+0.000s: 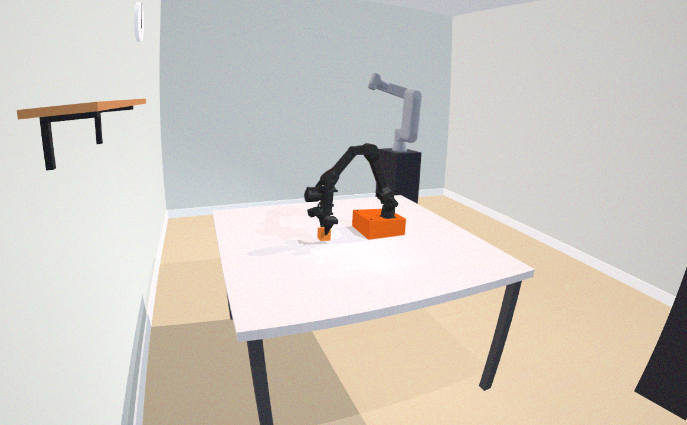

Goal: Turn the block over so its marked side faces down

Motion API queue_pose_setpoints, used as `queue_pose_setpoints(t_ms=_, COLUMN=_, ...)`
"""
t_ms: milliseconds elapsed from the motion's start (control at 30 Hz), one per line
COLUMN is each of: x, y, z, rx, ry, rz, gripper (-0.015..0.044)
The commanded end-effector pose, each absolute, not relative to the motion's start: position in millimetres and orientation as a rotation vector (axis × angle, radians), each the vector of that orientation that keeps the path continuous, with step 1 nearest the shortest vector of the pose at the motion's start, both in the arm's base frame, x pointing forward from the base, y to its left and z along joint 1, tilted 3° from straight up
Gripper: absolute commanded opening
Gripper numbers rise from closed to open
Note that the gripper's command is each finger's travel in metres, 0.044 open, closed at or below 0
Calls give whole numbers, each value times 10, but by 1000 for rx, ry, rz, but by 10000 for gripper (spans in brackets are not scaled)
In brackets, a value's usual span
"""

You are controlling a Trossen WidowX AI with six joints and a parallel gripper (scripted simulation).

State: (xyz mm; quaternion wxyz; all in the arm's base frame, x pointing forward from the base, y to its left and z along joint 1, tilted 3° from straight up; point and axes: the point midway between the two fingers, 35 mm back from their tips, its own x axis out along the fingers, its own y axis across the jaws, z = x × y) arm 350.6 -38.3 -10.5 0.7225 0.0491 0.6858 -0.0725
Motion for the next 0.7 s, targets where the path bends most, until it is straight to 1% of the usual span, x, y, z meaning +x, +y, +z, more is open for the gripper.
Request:
queue_pose_setpoints(t_ms=0, x=3519, y=-388, z=-94, rx=98, ry=1446, rz=-164, gripper=0)
queue_pose_setpoints(t_ms=667, x=3477, y=-382, z=-118, rx=70, ry=1133, rz=-172, gripper=0)
